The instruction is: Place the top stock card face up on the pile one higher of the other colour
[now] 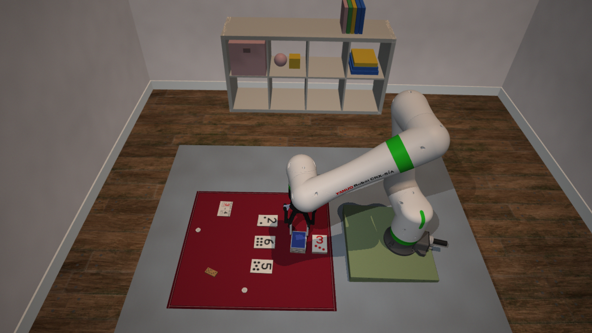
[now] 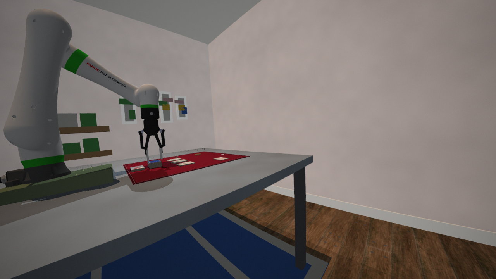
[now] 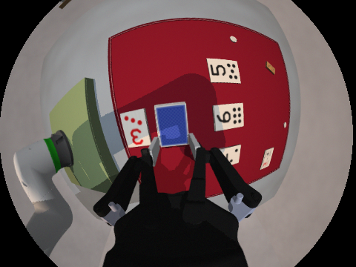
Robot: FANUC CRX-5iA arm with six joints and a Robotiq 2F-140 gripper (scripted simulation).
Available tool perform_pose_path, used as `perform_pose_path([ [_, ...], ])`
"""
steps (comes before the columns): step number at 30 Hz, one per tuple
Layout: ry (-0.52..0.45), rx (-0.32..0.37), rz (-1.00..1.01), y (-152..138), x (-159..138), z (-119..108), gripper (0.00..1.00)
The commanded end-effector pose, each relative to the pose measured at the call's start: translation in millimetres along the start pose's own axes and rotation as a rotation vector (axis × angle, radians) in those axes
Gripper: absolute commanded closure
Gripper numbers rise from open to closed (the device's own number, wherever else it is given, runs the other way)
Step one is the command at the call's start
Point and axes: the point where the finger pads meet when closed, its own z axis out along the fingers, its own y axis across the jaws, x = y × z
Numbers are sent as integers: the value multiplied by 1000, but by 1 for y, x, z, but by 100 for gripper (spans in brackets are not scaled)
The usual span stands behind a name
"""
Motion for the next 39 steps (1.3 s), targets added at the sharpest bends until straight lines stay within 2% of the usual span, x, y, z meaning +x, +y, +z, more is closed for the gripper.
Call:
perform_pose_path([
  [1, 0, -1, 0, 0, 0, 0, 58],
  [14, 0, -1, 0, 0, 0, 0, 58],
  [15, 0, -1, 0, 0, 0, 0, 50],
  [39, 0, -1, 0, 0, 0, 0, 50],
])
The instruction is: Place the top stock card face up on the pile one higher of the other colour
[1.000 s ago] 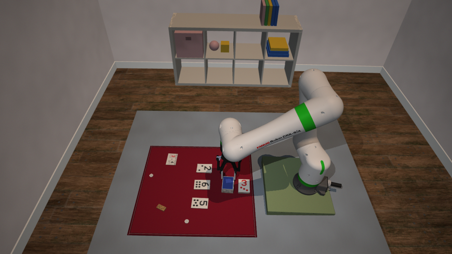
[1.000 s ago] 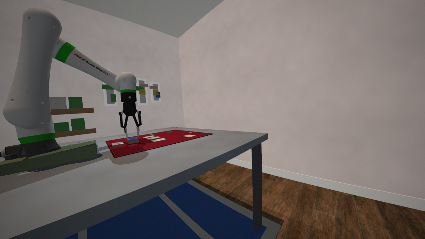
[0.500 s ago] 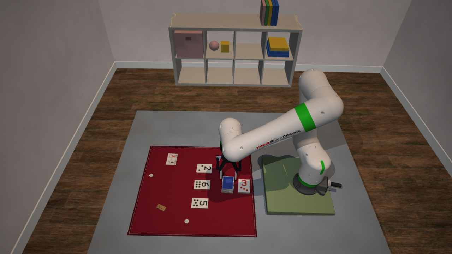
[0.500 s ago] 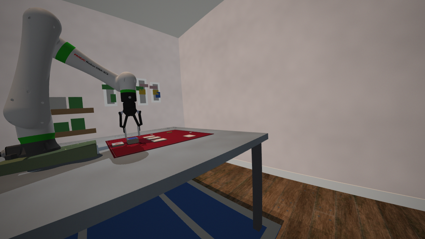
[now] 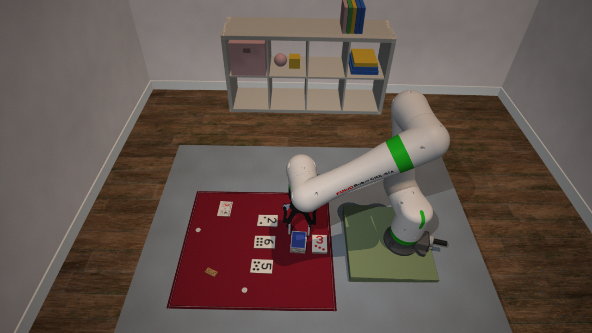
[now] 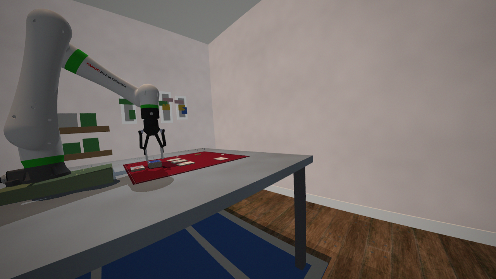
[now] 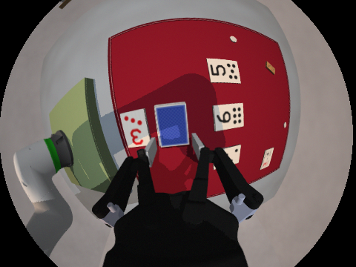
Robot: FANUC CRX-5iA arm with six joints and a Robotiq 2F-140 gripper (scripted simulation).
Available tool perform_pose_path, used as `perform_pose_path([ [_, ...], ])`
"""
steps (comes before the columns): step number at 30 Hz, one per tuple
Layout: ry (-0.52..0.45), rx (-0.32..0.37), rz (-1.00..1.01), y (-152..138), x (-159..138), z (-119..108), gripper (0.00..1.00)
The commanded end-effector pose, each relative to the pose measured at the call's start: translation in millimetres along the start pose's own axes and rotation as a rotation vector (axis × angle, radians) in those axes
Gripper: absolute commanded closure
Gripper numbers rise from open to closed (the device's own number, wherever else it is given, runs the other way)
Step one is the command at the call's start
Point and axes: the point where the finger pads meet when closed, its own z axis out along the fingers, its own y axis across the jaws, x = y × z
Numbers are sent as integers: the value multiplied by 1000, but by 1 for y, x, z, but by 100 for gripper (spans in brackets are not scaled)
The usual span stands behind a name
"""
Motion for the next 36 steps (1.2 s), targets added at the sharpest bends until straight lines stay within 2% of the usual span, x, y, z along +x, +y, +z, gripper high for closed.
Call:
perform_pose_path([
  [1, 0, -1, 0, 0, 0, 0, 50],
  [36, 0, -1, 0, 0, 0, 10, 50],
])
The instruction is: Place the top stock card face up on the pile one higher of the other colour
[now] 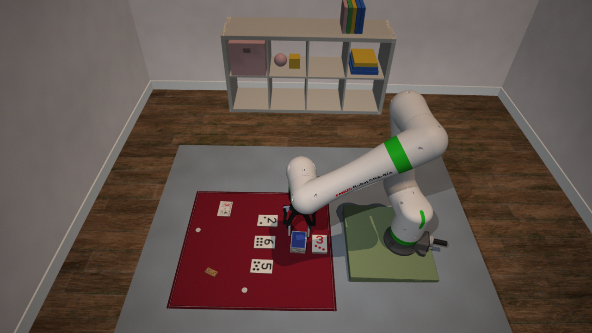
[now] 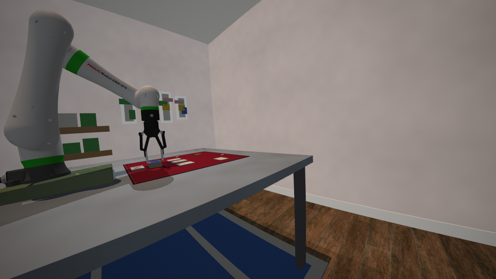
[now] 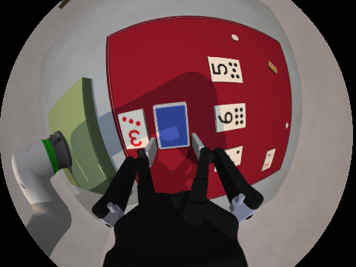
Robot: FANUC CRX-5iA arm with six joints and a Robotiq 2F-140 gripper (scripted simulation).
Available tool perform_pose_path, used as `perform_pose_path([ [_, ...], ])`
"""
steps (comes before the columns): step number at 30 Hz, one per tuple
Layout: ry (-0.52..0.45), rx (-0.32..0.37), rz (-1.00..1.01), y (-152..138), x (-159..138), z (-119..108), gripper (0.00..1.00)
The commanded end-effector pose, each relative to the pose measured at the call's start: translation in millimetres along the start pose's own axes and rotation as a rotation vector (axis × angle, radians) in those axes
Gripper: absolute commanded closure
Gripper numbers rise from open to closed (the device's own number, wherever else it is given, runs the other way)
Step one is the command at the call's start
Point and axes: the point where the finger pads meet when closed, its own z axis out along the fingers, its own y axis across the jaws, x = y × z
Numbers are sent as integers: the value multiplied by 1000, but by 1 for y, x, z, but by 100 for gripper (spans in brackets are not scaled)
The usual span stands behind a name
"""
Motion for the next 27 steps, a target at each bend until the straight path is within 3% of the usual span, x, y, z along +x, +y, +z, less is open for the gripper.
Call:
perform_pose_path([
  [1, 0, 0, 0, 0, 0, 0, 50],
  [27, 0, 0, 0, 0, 0, 3, 50],
])
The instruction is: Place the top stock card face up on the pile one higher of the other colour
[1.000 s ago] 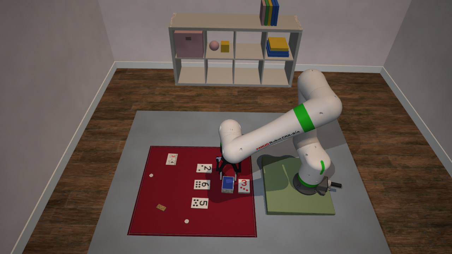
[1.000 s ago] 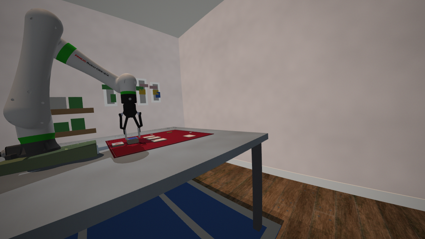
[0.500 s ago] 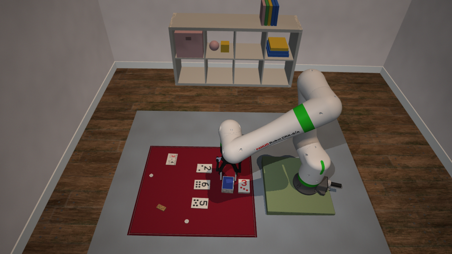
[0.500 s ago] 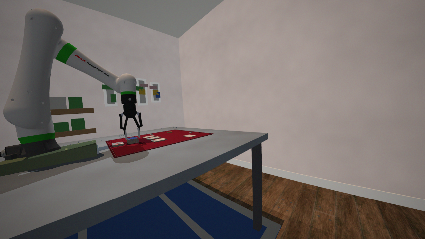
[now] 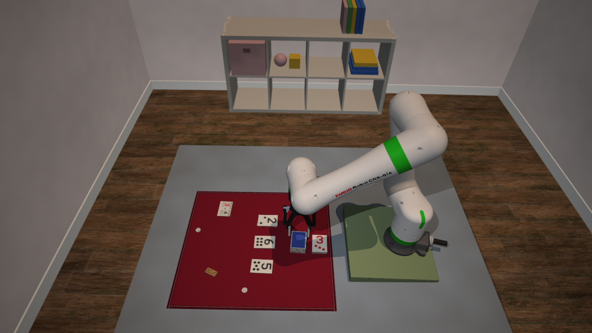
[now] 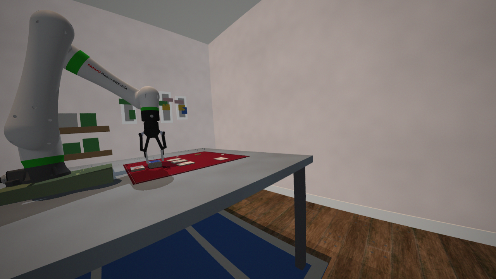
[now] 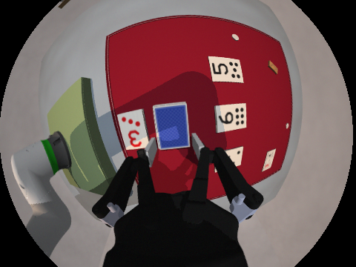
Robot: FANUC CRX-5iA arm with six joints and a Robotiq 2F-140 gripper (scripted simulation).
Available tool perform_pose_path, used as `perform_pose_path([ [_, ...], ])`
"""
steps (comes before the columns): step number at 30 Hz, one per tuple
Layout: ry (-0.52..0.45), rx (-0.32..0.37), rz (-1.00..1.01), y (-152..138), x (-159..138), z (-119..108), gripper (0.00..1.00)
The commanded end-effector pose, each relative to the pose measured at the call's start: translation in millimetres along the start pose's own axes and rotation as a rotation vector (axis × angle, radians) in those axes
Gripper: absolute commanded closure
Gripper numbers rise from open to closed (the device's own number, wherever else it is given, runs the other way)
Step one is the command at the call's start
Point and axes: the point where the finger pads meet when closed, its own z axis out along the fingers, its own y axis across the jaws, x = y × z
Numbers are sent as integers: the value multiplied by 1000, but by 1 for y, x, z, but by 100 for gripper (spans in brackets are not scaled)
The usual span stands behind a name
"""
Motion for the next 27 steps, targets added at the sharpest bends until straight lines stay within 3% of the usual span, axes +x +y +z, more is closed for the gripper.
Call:
perform_pose_path([
  [1, 0, -1, 0, 0, 0, 0, 50],
  [2, 0, -1, 0, 0, 0, 0, 50],
  [3, 0, -1, 0, 0, 0, 0, 57],
  [27, 0, -1, 0, 0, 0, 0, 57],
])
